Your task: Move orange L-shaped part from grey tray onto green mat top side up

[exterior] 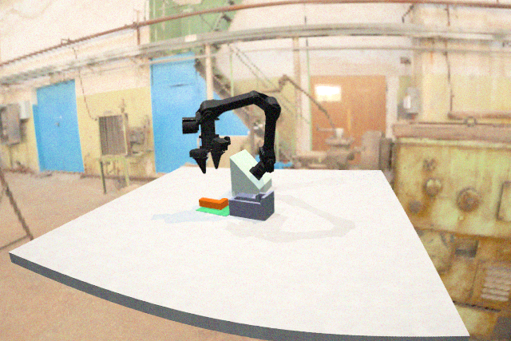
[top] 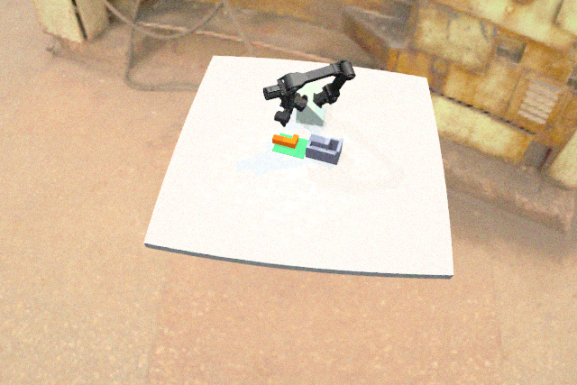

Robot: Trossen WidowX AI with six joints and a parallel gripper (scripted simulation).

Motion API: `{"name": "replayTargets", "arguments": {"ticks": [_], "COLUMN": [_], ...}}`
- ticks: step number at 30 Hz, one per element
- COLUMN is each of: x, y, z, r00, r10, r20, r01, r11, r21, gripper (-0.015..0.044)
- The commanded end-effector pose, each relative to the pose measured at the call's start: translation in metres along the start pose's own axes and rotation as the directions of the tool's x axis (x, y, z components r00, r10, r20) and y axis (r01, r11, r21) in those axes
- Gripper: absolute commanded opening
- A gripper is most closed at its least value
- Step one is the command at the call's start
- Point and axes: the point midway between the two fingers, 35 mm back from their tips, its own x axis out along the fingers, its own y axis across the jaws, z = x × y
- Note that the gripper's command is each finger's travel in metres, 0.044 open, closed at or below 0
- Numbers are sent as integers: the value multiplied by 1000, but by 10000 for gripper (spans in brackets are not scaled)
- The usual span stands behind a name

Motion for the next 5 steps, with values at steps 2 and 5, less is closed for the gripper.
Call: {"name": "replayTargets", "arguments": {"ticks": [2,5], "x": [1,1], "y": [0,0], "z": [0,0], "r00": [1000,1000], "r10": [0,0], "r20": [1,1], "r01": [0,0], "r11": [1000,1000], "r21": [4,4], "gripper": [400,400]}}
